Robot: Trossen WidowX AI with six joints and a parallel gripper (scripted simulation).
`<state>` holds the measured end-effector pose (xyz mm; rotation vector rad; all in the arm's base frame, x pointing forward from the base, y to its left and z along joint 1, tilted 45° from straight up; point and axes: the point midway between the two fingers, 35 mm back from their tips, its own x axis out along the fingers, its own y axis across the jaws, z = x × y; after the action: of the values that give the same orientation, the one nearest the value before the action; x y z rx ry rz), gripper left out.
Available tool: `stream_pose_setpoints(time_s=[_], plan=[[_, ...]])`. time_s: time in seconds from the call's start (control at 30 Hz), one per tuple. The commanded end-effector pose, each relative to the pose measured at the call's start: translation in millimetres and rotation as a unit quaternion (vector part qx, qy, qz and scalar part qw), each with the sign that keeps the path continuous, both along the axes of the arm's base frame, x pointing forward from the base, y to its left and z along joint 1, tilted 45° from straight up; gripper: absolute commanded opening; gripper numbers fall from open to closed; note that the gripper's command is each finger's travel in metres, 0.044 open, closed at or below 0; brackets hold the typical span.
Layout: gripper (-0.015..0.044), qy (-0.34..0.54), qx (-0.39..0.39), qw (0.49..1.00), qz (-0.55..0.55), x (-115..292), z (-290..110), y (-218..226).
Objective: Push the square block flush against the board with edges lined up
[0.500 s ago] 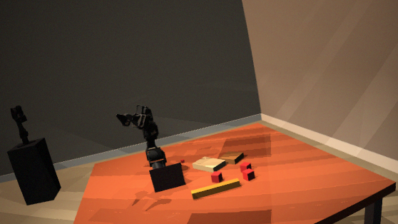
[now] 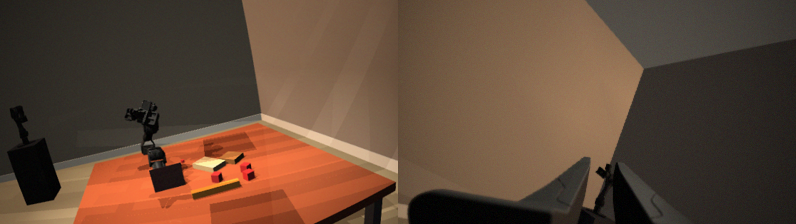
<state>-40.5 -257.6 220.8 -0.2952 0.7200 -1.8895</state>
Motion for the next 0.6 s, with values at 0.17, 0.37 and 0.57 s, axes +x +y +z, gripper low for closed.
stream_pose_setpoints(time_s=[0.17, 0.37, 0.57], plan=[[0.0000, -0.049, 0.077, 0.989, 0.116, 56.5, -17.6, -26.8], [0.0000, -0.085, 0.142, 0.969, 0.184, 97.6, -35.7, -35.4], [0.0000, -0.120, 0.213, 0.939, 0.242, 139.2, -55.6, -35.8]])
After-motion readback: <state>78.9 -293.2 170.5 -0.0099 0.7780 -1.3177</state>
